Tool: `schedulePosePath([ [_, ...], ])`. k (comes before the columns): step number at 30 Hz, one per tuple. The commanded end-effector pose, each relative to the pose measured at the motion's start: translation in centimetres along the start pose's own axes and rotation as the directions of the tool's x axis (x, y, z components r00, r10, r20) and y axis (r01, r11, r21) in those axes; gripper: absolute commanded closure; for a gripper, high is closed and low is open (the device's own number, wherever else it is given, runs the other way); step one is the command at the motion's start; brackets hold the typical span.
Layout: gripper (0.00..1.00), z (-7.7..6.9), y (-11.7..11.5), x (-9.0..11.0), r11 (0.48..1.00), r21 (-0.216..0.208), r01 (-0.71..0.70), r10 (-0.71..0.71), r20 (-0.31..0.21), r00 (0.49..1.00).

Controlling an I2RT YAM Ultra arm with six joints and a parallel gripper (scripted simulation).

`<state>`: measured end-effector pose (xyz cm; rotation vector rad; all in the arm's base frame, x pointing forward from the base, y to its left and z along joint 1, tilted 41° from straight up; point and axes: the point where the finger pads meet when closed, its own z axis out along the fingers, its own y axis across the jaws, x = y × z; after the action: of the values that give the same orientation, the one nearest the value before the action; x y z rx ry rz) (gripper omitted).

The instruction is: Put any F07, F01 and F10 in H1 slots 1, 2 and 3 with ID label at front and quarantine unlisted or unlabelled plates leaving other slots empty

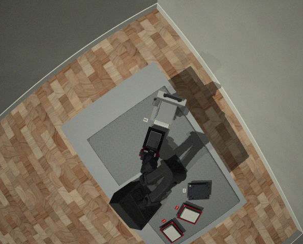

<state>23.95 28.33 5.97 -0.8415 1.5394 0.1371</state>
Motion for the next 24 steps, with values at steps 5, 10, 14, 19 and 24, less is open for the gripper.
schedulePosePath([
  [5, 0.14, 0.0, 0.2, 0.5, 1.0, -0.009, 0.012, -0.012, -0.011, 1.0],
  [10, 0.14, -0.3, 0.1, -0.1, 1.0, -0.005, 0.004, -0.004, 0.003, 1.0],
  [14, 0.14, -0.4, 0.1, -0.4, 1.0, -0.002, 0.001, -0.001, 0.01, 1.0],
  [19, 0.14, -0.8, -0.1, -1.2, 1.0, 0.003, -0.01, 0.01, 0.029, 1.0],
  [24, 0.14, -1.2, -0.1, -1.6, 1.0, 0.004, -0.013, 0.012, 0.032, 0.999],
])
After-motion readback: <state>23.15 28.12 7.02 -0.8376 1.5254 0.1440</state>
